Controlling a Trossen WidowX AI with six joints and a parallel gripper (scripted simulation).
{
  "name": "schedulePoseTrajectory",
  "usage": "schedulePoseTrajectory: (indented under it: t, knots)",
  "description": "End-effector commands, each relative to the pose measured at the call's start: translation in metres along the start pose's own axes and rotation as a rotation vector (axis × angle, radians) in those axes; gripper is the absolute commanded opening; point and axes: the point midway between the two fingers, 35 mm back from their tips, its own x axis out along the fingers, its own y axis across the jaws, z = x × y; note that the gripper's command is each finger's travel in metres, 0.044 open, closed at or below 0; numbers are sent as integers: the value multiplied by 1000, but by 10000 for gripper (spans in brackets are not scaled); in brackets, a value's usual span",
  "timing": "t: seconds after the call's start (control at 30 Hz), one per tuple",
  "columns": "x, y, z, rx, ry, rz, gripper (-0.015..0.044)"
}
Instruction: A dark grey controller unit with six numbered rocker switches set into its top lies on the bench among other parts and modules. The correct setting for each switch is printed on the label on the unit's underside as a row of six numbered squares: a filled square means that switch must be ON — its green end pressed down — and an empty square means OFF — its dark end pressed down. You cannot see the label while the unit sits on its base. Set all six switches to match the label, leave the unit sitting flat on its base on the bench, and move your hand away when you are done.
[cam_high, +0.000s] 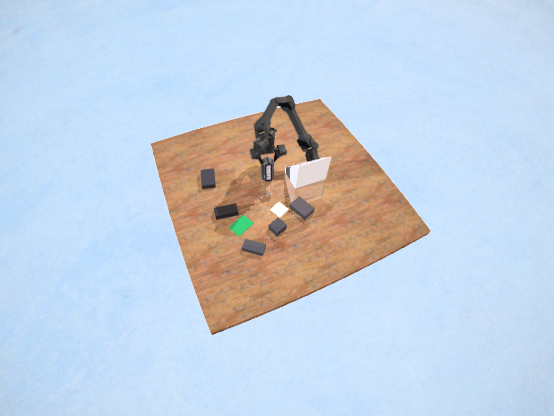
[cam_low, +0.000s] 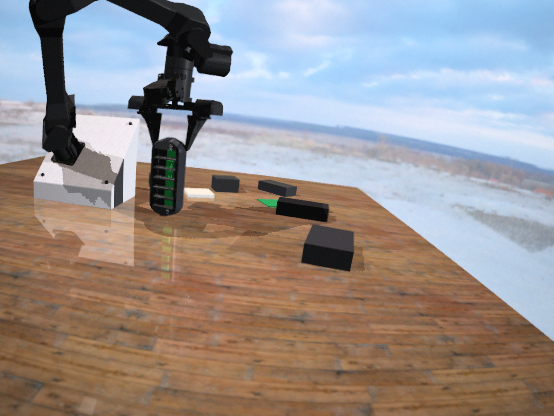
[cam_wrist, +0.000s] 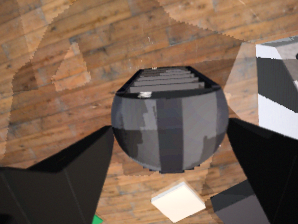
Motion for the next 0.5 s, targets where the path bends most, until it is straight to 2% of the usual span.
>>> schedulePoseTrajectory:
  t: [0.0,0.47]
  knots:
    - [2,0,-6,3,2,-7,338]
    - [2,0,-17,3,3,-7,338]
